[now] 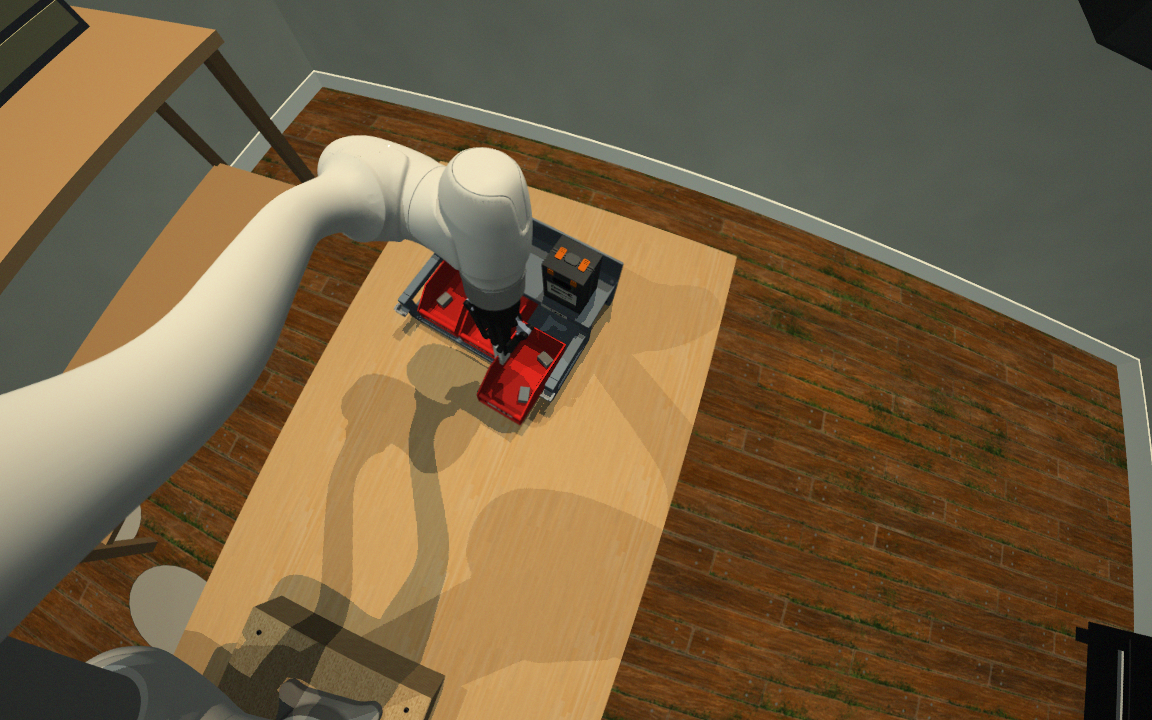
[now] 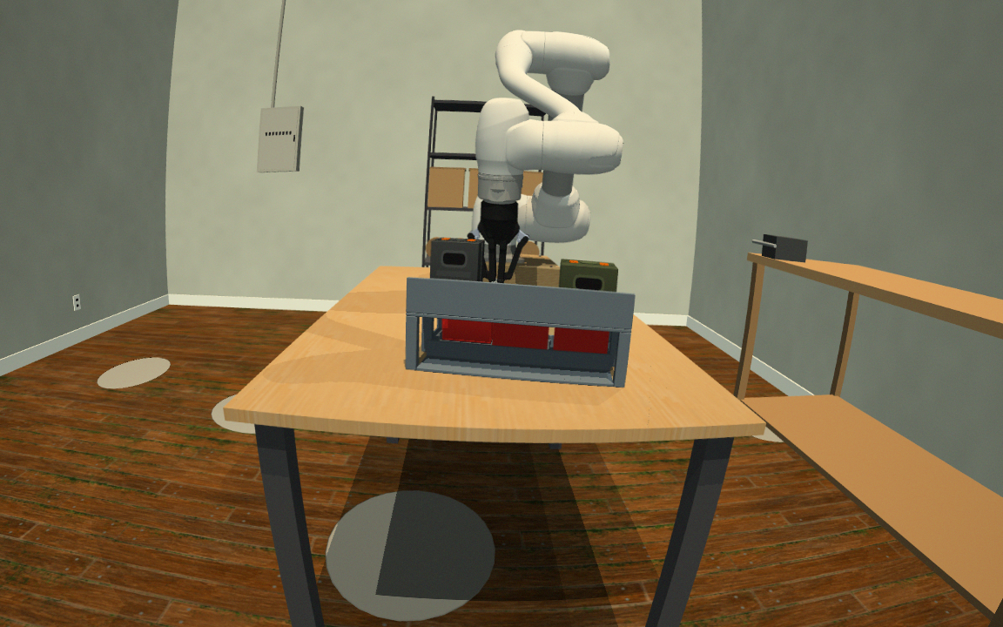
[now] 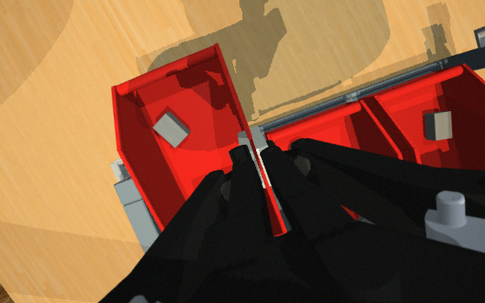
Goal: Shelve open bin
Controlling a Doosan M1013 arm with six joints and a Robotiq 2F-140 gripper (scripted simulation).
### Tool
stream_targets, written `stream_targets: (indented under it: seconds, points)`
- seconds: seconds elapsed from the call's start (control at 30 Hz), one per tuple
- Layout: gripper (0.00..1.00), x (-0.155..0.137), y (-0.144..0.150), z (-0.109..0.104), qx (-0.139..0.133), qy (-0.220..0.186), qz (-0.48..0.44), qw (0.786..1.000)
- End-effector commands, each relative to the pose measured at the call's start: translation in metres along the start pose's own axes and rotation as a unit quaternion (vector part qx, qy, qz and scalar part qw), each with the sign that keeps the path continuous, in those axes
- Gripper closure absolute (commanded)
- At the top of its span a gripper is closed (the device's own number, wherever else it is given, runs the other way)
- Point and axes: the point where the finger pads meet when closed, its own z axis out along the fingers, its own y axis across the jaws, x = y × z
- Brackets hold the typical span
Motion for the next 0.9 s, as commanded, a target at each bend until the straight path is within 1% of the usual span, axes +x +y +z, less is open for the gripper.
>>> stream_targets:
  seconds: [0.0,0.87]
  points:
    - [1.00,-0.001,0.000,0.000,0.000,-0.001,0.000,1.000]
    - [1.00,-0.013,0.000,-0.001,0.000,-0.014,0.000,1.000]
